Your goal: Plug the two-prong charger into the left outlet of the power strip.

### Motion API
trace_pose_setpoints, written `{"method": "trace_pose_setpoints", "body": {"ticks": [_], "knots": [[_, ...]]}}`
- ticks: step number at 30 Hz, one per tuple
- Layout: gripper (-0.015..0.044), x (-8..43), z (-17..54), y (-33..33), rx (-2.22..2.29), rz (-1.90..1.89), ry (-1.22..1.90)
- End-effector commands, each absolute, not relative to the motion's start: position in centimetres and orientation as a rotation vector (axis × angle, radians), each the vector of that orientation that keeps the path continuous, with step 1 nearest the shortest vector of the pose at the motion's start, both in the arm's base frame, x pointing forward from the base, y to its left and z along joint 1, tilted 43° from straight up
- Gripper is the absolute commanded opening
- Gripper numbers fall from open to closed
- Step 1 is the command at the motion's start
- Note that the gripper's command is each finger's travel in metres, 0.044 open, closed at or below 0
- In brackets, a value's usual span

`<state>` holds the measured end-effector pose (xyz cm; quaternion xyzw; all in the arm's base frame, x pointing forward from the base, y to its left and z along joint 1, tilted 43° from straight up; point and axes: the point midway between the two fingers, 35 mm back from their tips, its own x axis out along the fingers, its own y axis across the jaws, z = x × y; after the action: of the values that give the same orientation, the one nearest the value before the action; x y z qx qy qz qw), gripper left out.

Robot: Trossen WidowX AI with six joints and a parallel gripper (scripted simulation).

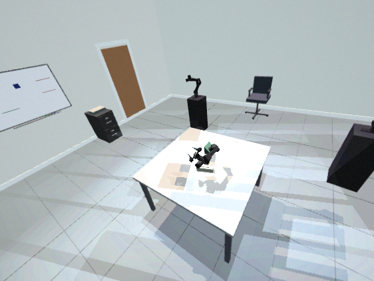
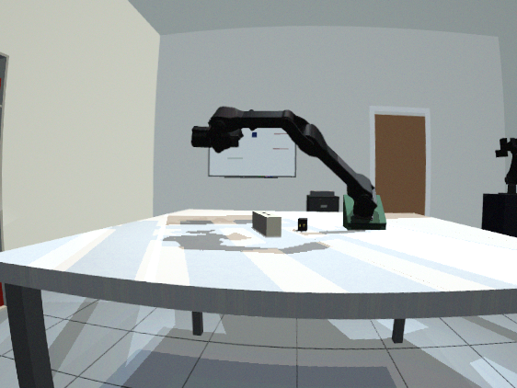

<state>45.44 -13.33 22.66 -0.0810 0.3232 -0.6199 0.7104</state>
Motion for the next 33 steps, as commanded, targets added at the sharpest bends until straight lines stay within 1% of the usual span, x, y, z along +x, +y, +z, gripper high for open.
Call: {"method": "trace_pose_setpoints", "body": {"ticks": [1,2,17,33], "knots": [[0.0426,45.4,22.6,-13.3,-0.181,-1.373,0.722],[0.044,45.3,22.5,-13.3,-0.185,-1.367,0.737],[0.044,42.9,18.8,-13.4,-0.301,-1.119,1.157],[0.044,39.7,15.3,-12.4,-0.395,-0.728,1.508]]}}
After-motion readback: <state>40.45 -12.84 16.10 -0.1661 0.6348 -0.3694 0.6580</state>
